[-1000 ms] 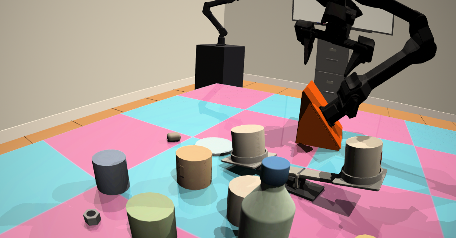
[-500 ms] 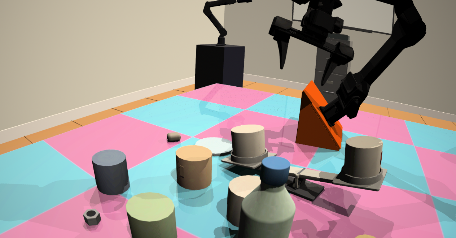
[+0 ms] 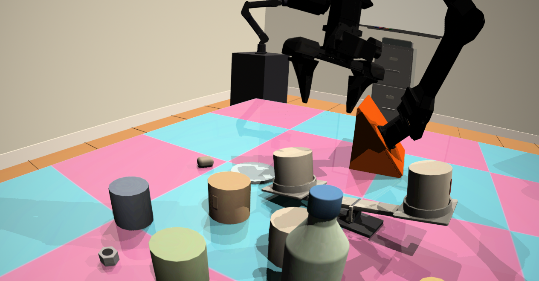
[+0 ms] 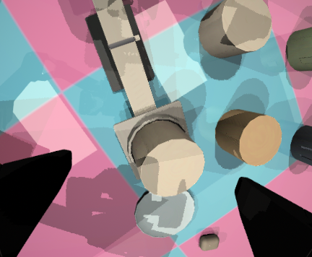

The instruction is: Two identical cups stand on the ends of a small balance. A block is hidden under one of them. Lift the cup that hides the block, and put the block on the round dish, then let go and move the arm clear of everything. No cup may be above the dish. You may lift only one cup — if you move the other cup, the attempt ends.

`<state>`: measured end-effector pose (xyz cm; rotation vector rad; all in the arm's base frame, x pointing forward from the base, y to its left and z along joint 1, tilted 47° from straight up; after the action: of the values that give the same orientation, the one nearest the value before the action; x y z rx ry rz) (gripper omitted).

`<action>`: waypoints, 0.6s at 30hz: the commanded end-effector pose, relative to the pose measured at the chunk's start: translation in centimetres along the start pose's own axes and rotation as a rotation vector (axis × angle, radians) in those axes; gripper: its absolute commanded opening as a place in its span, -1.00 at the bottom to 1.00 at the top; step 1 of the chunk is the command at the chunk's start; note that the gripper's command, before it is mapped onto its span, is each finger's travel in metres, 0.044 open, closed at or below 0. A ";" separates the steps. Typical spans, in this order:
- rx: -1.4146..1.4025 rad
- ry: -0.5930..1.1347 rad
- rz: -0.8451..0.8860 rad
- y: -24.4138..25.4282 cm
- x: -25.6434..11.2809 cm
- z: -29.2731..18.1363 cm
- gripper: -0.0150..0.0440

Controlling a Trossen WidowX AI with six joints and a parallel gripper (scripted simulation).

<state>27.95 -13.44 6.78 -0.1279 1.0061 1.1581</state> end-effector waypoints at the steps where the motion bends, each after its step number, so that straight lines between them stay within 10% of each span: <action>1: -0.110 0.029 0.045 -1.3 1.1 -0.3 1.00; 18: -0.493 0.085 0.231 -4.9 6.2 -2.1 1.00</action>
<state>30.66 -12.33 -0.72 -0.4413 0.8177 1.5974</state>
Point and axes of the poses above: the point midway between the two fingers, 35 mm back from their tips, its own x axis out along the fingers, its own y axis across the jaws, z = x × y, the point moved 6 cm from there along -x, back along the fingers, and after that the axes turned 4 degrees about x, right-handed, at the moved point
